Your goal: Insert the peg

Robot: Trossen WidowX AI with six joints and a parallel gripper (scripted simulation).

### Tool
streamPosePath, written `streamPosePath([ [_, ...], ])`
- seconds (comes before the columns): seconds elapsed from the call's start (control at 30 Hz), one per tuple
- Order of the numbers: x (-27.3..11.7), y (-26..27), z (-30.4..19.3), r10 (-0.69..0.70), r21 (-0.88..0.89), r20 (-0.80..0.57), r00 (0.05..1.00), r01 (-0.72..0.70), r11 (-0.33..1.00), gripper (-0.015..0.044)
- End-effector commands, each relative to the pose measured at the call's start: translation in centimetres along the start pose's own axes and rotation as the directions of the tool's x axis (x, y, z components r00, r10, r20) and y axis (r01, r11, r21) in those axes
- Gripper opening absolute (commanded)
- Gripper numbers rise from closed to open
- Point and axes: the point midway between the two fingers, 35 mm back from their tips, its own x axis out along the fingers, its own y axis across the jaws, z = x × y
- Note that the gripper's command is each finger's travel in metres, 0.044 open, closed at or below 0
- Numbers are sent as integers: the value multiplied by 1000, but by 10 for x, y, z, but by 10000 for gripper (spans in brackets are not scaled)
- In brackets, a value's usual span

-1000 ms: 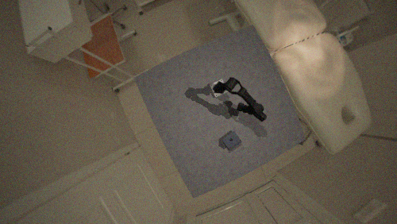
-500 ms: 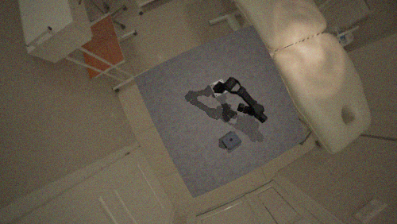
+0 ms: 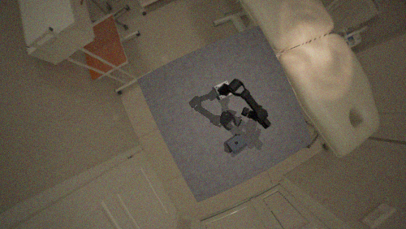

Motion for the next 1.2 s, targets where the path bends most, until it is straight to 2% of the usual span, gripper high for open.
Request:
streamPosePath([
  [0.0,1,1,-4,-14,8,4,1000,14,1000,0],
  [1.17,-4,6,-52,-157,146,-19,987,158,977,0],
])
